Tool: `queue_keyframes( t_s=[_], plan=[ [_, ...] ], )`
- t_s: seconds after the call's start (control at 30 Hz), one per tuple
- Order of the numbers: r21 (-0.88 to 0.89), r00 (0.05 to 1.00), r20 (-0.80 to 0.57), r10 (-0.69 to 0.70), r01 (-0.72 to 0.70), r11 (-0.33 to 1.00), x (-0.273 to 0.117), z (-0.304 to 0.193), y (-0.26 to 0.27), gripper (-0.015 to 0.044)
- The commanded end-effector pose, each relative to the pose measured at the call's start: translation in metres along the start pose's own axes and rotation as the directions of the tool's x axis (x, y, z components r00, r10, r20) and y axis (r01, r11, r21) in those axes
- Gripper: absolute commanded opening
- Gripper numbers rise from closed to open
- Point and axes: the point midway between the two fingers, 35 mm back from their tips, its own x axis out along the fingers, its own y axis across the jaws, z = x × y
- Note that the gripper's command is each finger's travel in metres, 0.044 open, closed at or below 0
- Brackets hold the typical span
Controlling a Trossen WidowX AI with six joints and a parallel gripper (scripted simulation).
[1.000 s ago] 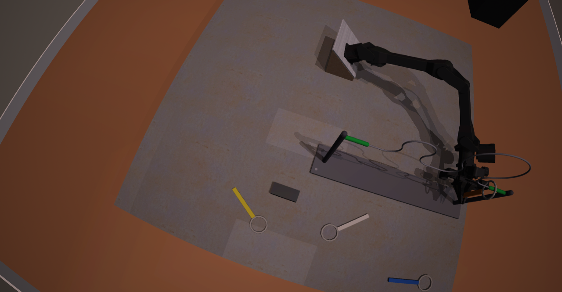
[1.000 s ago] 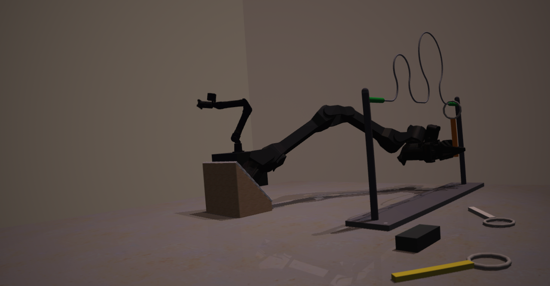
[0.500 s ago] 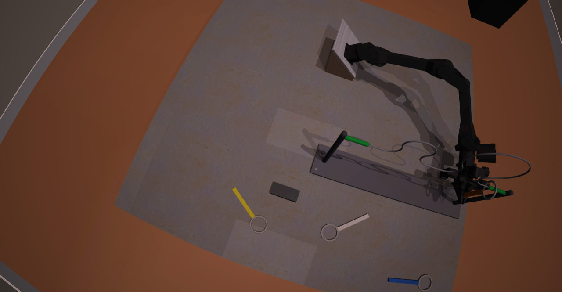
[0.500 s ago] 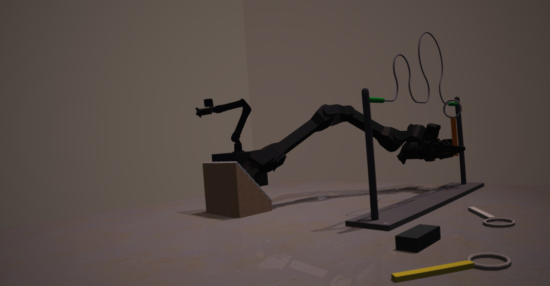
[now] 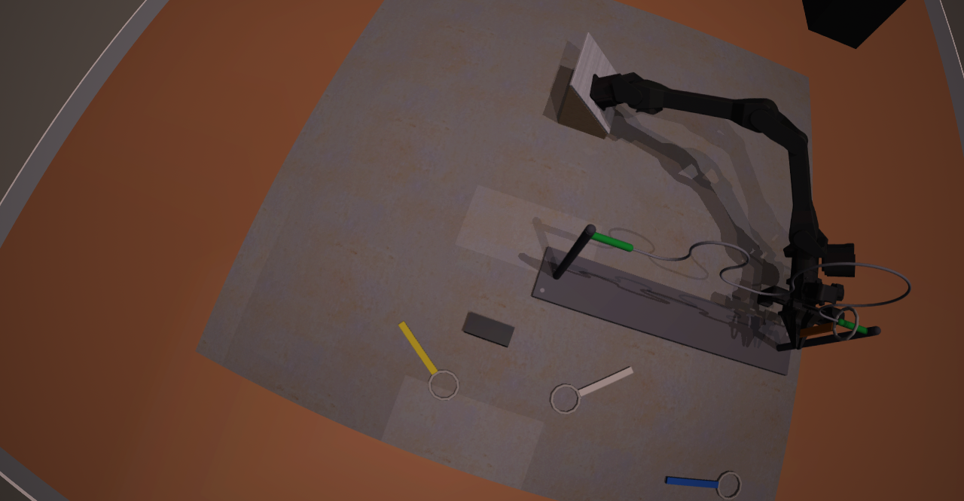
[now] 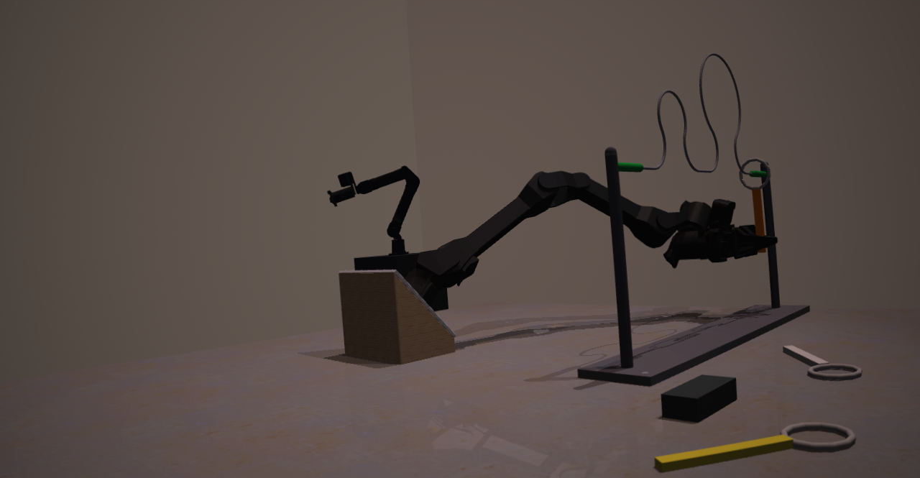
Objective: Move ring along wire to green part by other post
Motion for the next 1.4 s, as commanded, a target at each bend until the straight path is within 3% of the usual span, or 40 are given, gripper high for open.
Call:
queue_keyframes(
  t_s=[0.0, 0.43, 0.9, 1.37],
  plan=[
    [-0.002, 1.0, -0.003, 0.001, -0.001, 1.0, 0.0, 0.0, 0.0, -0.015],
    [-0.003, 1.0, -0.017, 0.001, -0.001, 1.0, -0.002, 0.0, -0.006, -0.015],
    [-0.008, 0.965, -0.262, -0.002, 0.0, 1.0, -0.032, 0.006, -0.02, -0.015],
    [-0.05, 0.873, -0.486, -0.025, 0.001, 0.999, -0.06, 0.018, -0.038, -0.015]
  ],
)
